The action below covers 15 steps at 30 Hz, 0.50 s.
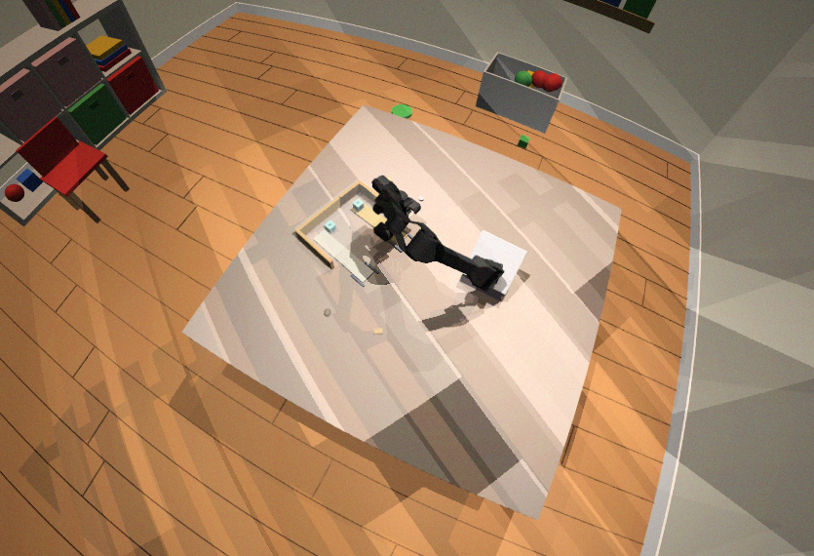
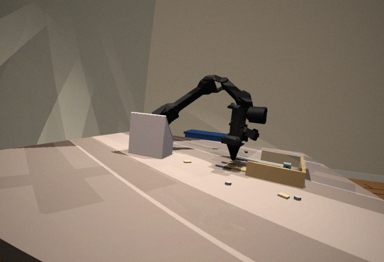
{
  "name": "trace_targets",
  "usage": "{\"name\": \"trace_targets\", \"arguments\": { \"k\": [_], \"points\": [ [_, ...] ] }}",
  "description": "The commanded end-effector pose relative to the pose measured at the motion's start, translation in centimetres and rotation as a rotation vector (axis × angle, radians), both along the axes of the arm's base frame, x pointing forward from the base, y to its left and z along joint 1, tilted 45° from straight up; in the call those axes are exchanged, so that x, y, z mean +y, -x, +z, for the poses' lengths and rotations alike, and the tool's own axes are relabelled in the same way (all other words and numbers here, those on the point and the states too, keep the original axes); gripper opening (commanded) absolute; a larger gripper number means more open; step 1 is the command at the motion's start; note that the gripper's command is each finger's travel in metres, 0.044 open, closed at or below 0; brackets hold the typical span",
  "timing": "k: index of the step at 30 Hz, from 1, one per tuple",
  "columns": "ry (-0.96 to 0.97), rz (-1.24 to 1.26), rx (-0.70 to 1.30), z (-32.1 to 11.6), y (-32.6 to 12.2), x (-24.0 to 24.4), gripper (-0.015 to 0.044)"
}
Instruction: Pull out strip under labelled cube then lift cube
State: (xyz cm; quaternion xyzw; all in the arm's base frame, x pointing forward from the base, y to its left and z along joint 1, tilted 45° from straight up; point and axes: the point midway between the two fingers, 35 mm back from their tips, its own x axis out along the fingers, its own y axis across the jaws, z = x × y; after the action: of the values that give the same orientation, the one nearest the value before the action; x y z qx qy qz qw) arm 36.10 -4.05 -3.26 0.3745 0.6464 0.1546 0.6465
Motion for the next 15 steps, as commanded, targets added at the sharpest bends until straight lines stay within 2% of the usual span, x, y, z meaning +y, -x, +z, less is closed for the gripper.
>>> {"name": "trace_targets", "arguments": {
  "k": [1, 15],
  "points": [
    [-0.006, -0.005, 0.004, -0.5, 0.0, 0.5, 0.0],
    [-0.008, -0.004, 0.004, -1.8, -0.2, 1.6, 0.0]
  ]
}}
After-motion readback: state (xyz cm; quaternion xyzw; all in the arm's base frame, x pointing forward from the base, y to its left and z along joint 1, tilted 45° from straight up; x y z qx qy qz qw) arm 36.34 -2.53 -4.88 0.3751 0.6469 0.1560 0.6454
